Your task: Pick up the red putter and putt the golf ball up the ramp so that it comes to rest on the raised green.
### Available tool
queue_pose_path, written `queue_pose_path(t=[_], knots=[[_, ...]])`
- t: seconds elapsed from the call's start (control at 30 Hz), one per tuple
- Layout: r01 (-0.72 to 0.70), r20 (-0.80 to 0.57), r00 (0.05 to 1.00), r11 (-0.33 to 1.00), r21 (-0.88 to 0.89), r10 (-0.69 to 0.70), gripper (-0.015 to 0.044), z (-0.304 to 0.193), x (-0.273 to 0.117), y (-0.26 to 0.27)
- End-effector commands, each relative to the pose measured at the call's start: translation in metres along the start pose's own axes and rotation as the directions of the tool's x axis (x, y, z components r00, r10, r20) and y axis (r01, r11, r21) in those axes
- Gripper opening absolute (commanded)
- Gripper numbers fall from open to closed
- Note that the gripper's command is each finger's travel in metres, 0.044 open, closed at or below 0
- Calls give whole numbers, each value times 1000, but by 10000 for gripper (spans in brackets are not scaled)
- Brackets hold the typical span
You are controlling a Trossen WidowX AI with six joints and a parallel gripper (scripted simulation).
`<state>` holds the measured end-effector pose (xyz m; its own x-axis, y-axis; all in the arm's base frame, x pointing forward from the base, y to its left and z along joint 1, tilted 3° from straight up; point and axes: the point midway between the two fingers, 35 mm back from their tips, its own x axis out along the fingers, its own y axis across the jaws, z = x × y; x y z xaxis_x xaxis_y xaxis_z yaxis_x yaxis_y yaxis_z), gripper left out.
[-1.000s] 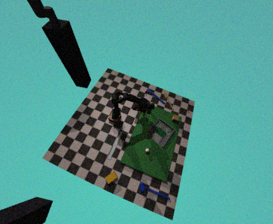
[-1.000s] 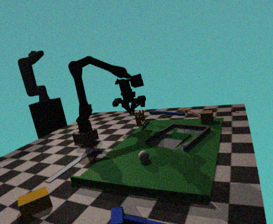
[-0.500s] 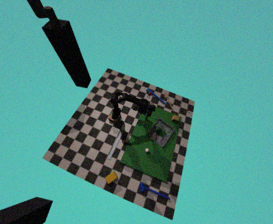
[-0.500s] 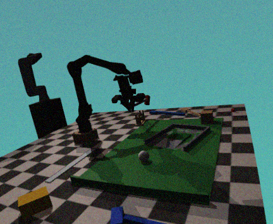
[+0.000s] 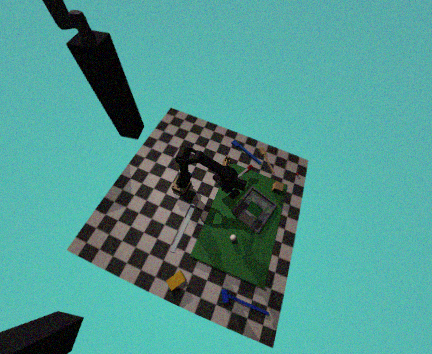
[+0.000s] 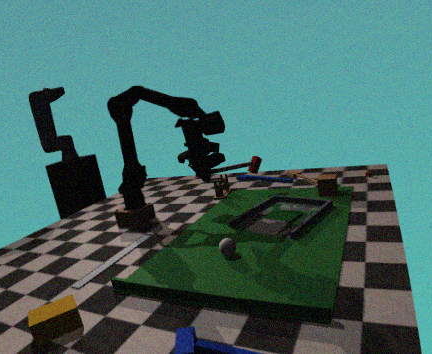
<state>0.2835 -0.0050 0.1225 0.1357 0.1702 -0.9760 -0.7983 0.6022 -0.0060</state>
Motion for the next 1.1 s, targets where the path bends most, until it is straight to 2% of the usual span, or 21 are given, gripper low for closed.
queue_pose_path(t=[0.0,0.5,1.07], knots=[[26,-10,1000,990,137,-25,0,-18,-7,-17],[93,-71,995,834,544,-64,0,-89,-27,-54],[161,-143,987,464,871,-75,0,-179,-50,-69]])
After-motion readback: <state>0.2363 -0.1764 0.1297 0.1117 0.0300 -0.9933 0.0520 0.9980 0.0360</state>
